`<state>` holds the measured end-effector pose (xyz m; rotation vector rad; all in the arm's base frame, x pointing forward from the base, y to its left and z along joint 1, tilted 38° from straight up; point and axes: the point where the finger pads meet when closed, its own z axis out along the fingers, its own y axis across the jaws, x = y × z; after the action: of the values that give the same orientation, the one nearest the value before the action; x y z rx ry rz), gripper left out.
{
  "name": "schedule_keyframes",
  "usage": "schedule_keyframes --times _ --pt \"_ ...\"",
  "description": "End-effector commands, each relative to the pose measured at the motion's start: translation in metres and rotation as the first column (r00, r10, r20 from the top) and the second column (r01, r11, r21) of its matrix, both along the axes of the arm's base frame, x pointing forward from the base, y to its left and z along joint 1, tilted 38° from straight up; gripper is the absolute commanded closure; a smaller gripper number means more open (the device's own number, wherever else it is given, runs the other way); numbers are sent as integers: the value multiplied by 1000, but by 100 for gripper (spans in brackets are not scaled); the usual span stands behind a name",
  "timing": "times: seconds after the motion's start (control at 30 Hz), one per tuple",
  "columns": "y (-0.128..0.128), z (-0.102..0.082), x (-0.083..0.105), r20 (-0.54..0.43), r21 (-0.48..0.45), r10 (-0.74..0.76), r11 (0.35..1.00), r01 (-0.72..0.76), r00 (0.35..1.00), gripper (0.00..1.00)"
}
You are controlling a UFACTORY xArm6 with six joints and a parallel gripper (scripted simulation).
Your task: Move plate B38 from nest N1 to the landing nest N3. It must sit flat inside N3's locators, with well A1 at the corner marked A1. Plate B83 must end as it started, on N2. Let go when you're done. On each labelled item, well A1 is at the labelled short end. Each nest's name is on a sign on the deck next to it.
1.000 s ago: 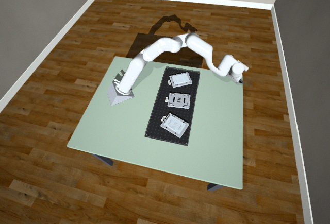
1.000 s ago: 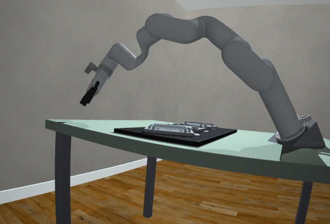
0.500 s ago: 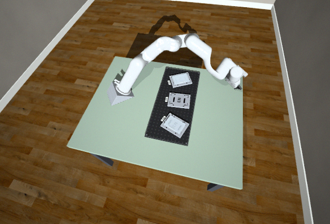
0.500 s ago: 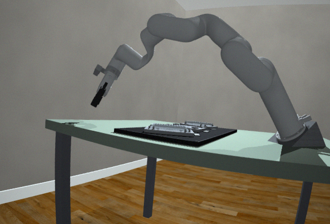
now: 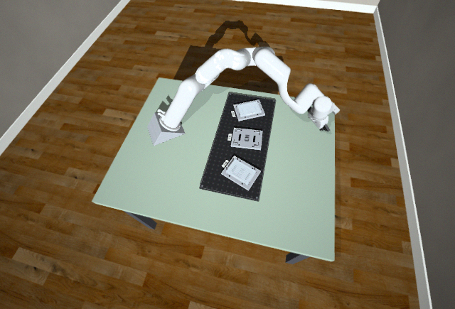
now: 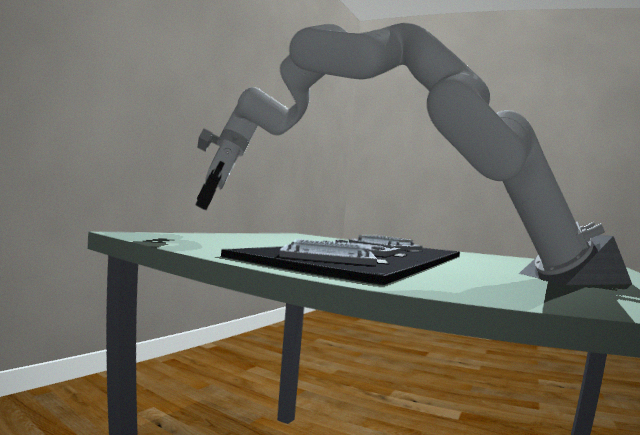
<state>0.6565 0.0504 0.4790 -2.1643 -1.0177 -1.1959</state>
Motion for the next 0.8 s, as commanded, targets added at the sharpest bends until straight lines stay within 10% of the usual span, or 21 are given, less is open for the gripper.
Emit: schedule_keyframes --times 0.0,0.77 --pt "-16 -6 -4 -55 2 -70 998 70 996 0" --pt "-91 -50 -25 -139 3 -160 987 162 977 0"
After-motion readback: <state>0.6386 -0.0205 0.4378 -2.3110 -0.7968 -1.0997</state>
